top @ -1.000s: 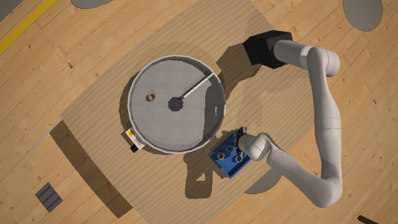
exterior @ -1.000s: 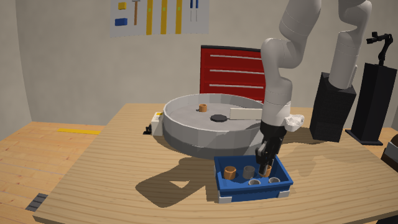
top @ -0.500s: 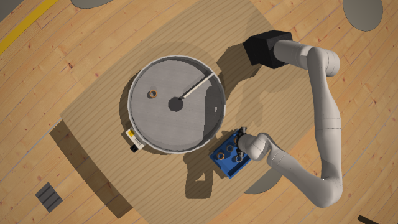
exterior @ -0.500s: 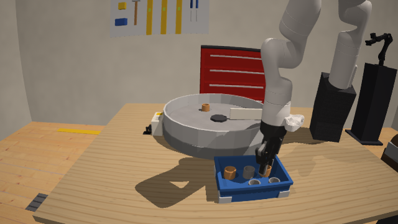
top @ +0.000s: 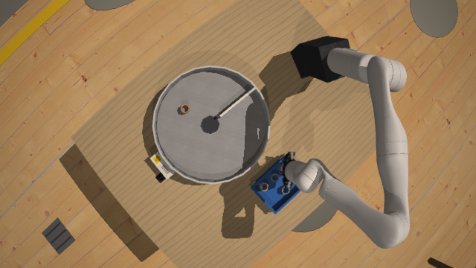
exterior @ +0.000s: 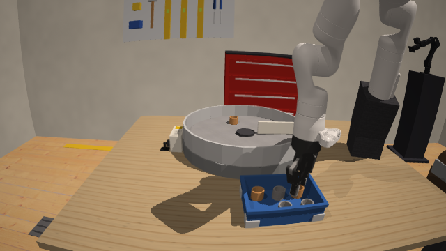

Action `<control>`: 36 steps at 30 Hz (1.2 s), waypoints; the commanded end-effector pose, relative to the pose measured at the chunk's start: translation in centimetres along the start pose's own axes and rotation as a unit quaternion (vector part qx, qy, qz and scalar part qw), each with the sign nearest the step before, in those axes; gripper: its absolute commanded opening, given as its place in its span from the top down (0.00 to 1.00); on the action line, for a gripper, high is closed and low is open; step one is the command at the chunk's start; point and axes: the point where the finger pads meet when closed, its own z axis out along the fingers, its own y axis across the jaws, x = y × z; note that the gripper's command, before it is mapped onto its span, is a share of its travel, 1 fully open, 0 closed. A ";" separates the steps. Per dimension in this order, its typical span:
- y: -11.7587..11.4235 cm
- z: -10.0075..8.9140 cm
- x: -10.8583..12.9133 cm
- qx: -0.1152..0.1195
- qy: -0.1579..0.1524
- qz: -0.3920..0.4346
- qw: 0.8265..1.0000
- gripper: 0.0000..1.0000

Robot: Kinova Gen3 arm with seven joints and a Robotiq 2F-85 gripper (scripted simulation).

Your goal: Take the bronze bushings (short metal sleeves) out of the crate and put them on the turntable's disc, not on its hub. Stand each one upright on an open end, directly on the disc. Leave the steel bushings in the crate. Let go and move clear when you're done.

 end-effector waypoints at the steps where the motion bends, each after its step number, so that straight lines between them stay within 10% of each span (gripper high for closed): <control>1: 0.0 0.0 0.0 0.000 0.000 0.000 1.000 1.00; 20: 0.0 -1.8 0.0 0.000 0.000 0.000 1.000 1.00; 36: 0.0 -8.8 0.0 0.000 0.000 0.000 1.000 1.00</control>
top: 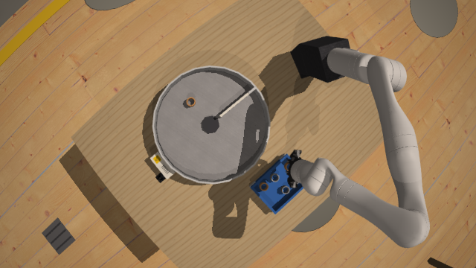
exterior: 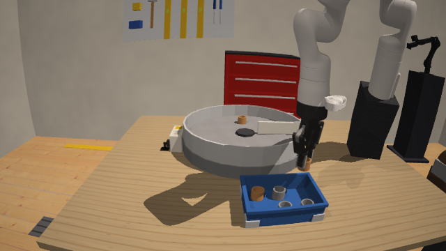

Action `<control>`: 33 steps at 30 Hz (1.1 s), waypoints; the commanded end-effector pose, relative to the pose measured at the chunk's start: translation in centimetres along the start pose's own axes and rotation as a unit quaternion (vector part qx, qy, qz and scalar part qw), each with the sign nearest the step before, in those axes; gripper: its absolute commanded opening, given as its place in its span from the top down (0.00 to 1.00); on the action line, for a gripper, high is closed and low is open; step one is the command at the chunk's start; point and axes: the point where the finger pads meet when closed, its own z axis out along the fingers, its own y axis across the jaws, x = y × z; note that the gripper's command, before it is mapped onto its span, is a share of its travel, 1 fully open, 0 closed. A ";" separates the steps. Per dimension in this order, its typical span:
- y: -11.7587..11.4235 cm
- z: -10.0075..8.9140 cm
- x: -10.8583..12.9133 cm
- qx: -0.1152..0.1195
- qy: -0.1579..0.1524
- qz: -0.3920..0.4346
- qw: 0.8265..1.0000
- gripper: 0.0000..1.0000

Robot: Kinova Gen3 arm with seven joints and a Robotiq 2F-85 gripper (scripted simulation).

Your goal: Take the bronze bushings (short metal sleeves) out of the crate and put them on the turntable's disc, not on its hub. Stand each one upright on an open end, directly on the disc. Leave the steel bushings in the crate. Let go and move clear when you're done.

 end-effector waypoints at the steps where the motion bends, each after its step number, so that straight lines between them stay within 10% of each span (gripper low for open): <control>1: 1.0 -1.1 0.1 -0.012 0.000 -0.001 1.000 1.00; 13: 0.9 -4.5 0.1 -0.012 0.000 -0.001 1.000 1.00; 33: 0.9 -4.8 0.1 -0.012 0.000 -0.001 1.000 1.00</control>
